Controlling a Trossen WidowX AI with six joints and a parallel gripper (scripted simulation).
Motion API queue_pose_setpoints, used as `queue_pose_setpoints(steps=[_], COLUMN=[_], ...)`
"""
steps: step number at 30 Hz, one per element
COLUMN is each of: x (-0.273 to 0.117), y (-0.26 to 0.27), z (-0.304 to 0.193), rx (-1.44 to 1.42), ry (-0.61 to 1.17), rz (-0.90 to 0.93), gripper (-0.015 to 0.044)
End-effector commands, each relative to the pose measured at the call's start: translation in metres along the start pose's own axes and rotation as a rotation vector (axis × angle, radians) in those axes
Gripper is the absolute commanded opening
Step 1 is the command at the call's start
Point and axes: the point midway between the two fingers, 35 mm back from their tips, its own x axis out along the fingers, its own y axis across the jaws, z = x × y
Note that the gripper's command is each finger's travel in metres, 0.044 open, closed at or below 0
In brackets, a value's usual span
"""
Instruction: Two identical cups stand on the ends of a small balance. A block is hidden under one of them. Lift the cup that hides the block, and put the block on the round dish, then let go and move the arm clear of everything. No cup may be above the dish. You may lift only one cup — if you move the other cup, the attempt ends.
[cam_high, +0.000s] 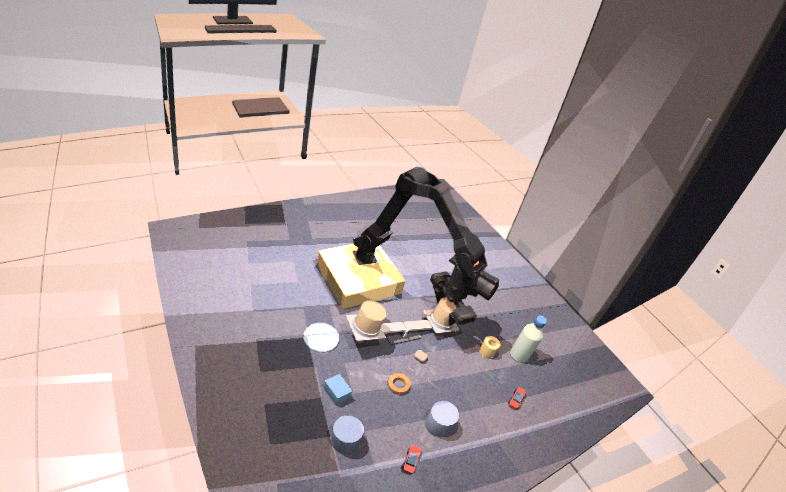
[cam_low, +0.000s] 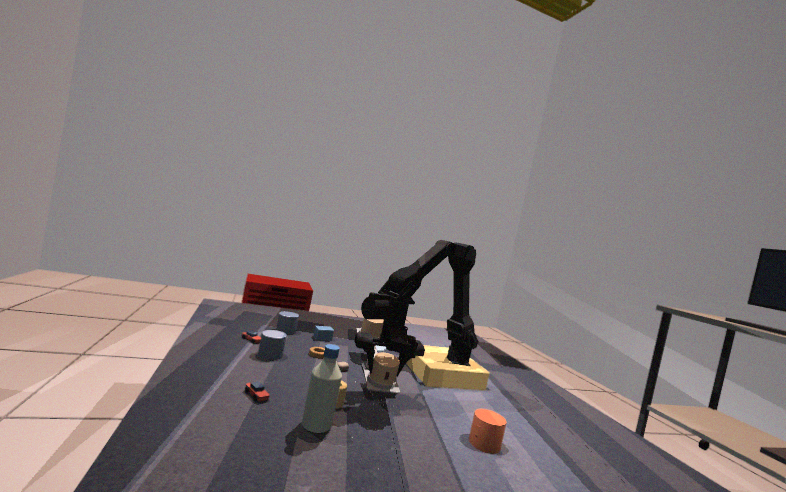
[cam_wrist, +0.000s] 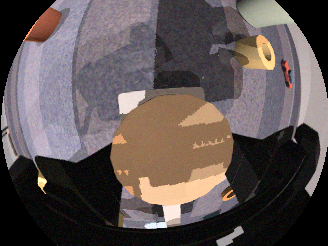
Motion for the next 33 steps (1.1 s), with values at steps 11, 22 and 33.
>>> queue_pose_setpoints(steps=[11,22,33], x=[-0.017,-0.031,-0.045], y=[-0.003,-0.005,-0.007], z=[0.003,0.004,0.004], rx=[-0.003,-0.003,-0.003], ry=[-0.005,-0.006,-0.006], rz=[-0.001,-0.001,-0.002], gripper=[0.0,0.0,0.0])
